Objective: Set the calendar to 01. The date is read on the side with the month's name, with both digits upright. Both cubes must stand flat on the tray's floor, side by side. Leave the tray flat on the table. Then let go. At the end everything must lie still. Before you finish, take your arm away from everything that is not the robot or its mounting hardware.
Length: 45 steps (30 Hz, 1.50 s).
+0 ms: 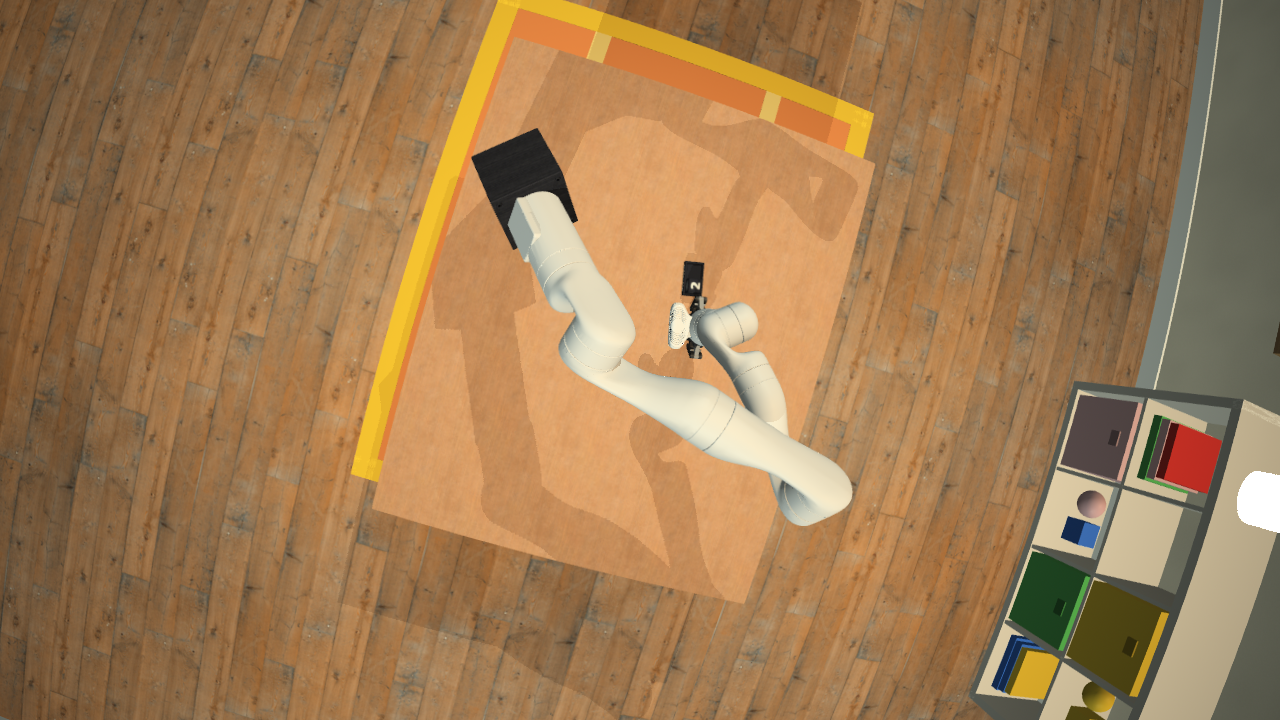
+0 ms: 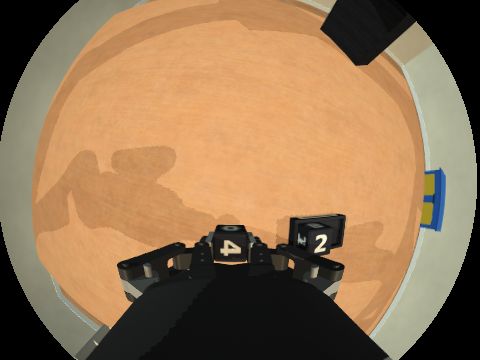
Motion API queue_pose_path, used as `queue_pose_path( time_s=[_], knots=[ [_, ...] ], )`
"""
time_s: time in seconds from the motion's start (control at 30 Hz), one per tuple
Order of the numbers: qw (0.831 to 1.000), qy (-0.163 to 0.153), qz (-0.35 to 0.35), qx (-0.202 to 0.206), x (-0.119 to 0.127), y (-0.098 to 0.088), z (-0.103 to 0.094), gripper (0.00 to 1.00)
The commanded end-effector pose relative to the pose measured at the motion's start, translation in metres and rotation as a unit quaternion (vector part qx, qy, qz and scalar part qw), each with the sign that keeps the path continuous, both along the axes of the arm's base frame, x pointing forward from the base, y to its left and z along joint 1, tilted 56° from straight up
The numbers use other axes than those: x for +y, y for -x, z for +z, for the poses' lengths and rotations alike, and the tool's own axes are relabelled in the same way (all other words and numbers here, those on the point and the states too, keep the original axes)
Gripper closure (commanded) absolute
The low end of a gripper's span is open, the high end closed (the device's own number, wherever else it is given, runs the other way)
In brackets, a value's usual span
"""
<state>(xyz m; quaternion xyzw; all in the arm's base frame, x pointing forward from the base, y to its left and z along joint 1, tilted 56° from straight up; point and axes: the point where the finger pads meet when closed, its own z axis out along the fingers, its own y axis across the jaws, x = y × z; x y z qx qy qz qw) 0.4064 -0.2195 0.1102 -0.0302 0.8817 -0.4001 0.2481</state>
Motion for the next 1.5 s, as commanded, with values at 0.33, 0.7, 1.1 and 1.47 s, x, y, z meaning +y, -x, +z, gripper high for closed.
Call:
queue_pose_path(
  time_s=[0.33,0.7,1.1,1.47],
  knots=[
    [1.0,0.0,0.0,0.0,0.0003,-0.0003,0.0002,0.72],
    [1.0,0.0,0.0,0.0,-0.0011,-0.0012,-0.0009,0.72],
    [1.0,0.0,0.0,0.0,-0.0022,-0.002,-0.0018,0.72],
    [1.0,0.0,0.0,0.0,-0.0022,-0.002,-0.0018,0.72]
  ],
)
